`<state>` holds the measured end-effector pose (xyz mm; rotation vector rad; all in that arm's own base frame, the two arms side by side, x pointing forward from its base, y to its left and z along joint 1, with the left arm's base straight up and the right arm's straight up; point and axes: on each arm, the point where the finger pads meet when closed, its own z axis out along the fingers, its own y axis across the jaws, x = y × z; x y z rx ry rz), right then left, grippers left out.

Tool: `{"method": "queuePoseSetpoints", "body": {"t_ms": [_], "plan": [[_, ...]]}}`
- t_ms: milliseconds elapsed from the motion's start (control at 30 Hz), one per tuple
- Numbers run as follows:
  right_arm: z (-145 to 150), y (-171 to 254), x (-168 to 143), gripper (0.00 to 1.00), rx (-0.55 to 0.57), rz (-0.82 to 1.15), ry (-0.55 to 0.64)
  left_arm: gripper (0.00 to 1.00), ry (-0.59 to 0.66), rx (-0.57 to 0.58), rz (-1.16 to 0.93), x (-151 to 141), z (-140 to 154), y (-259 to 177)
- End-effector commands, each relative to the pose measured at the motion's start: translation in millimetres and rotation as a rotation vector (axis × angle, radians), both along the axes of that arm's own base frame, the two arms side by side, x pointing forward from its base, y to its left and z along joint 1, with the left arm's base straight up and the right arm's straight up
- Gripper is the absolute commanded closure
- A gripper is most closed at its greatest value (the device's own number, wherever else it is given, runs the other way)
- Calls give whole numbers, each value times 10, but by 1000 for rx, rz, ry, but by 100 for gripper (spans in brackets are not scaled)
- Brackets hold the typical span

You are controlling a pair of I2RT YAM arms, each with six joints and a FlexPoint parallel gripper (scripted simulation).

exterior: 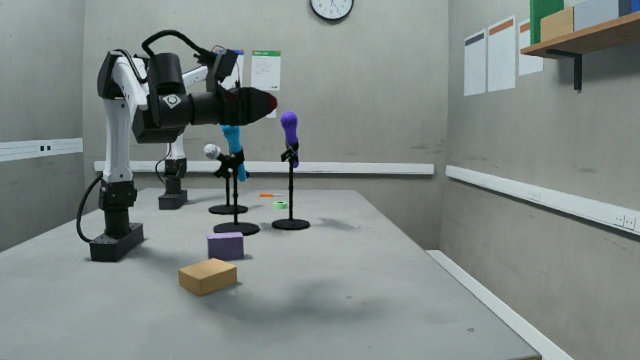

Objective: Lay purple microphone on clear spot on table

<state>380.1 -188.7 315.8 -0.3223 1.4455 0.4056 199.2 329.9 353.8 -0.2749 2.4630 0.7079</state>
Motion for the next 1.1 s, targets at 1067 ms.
{"method": "queuePoseSetpoints", "body": {"t_ms": [1067], "plan": [[524,259,197,0,-13,-95,-82,0,-143,88,-27,431,225,-215]]}}
